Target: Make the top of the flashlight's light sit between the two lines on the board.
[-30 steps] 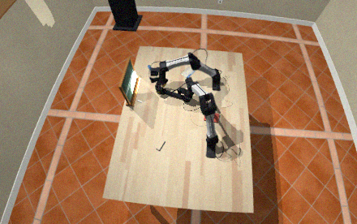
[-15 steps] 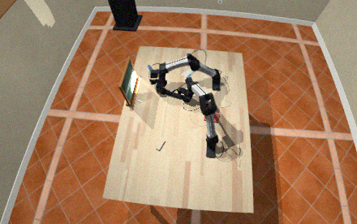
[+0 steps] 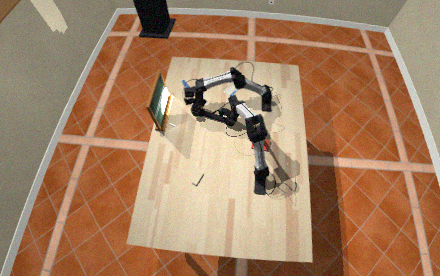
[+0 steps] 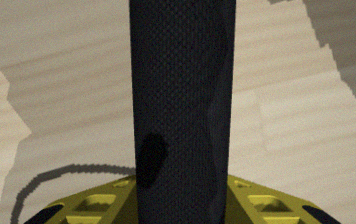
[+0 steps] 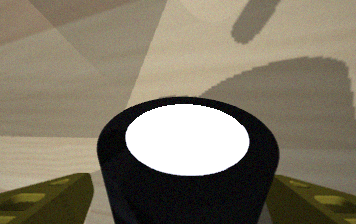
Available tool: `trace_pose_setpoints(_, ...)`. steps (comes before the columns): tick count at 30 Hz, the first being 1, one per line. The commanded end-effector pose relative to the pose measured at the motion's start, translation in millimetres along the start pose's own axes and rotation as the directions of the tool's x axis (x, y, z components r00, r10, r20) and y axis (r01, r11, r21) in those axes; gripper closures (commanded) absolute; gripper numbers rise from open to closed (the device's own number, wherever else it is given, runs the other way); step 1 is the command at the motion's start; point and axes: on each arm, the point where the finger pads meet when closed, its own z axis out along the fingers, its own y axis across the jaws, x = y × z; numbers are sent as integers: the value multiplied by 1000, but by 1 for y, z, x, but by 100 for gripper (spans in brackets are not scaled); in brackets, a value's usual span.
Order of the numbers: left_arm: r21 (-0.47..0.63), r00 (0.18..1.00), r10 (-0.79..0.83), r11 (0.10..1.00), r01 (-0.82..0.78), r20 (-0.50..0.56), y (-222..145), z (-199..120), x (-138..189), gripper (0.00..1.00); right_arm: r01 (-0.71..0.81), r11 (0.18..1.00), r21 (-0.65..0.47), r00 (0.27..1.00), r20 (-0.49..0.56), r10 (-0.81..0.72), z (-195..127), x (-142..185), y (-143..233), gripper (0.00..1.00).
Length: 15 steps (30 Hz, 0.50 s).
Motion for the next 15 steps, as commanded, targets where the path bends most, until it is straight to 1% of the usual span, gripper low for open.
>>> trace_pose_setpoints(1,29,999,21,999,-22,36,-6,-16,-5,70,-25,1000,3,1000,-16,25,11,-2,-11,0)
trace_pose_setpoints(2,32,999,18,999,-19,27,-7,-12,-5,70,-22,1000,2,1000,-20,22,12,-1,-11,0)
trace_pose_setpoints(3,41,999,19,999,-21,33,-8,-16,-4,70,-26,1000,2,999,-29,26,16,0,-12,0)
trace_pose_setpoints(7,41,999,19,999,-21,33,-8,-16,-4,70,-17,1000,4,1000,-25,17,13,1,-7,0)
trace_pose_setpoints(8,41,999,19,999,-21,33,-8,-16,-4,70,-12,1000,-8,1000,-5,12,1,-6,-6,0)
trace_pose_setpoints(9,41,999,19,999,-21,33,-8,-16,-4,70,-10,1000,-9,1000,-8,9,-3,-5,-5,0)
trace_pose_setpoints(10,41,999,19,999,-21,33,-8,-16,-4,70,0,1000,-23,1000,20,1,-21,-7,1,0)
trace_pose_setpoints(11,41,999,19,999,-21,33,-8,-16,-4,70,2,1000,-25,1000,31,-2,-27,-8,2,0)
trace_pose_setpoints(12,41,999,19,999,-21,33,-8,-16,-4,70,7,999,-35,999,49,-5,-40,-9,5,0)
trace_pose_setpoints(14,41,999,19,999,-21,33,-8,-16,-4,70,7,999,-35,999,46,-6,-46,-9,5,0)
trace_pose_setpoints(15,41,999,19,999,-21,33,-8,-16,-4,70,1,1000,-22,1000,28,0,-35,-8,1,0)
